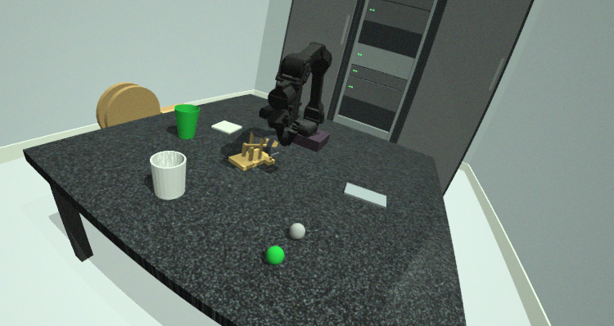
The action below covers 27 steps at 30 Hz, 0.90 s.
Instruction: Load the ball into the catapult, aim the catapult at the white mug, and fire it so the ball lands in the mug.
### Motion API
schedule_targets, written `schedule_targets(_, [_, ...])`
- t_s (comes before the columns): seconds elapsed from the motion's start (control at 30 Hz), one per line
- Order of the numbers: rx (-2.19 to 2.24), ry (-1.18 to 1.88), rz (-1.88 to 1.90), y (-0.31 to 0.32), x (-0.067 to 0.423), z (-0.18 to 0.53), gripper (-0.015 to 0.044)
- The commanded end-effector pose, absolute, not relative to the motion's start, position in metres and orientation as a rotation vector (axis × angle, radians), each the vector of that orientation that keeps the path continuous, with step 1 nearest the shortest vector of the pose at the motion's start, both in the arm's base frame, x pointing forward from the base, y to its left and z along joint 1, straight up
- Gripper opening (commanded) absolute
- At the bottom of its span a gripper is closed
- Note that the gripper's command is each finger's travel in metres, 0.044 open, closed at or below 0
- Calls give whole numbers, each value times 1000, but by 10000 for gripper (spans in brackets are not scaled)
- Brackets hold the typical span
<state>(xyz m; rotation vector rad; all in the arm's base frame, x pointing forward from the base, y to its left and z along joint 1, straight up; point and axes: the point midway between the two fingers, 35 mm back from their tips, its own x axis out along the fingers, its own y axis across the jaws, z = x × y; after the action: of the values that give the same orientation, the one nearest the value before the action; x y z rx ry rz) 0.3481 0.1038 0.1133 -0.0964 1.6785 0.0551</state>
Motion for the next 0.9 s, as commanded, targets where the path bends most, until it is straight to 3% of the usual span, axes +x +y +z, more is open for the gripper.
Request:
schedule_targets(0.0, [-86, 1719, 36, 80, 338, 108, 0])
schedule_targets(0.53, [22, 1885, -20, -6, 278, 89, 0])
schedule_targets(0.87, [28, 1892, -21, -9, 276, 74, 0])
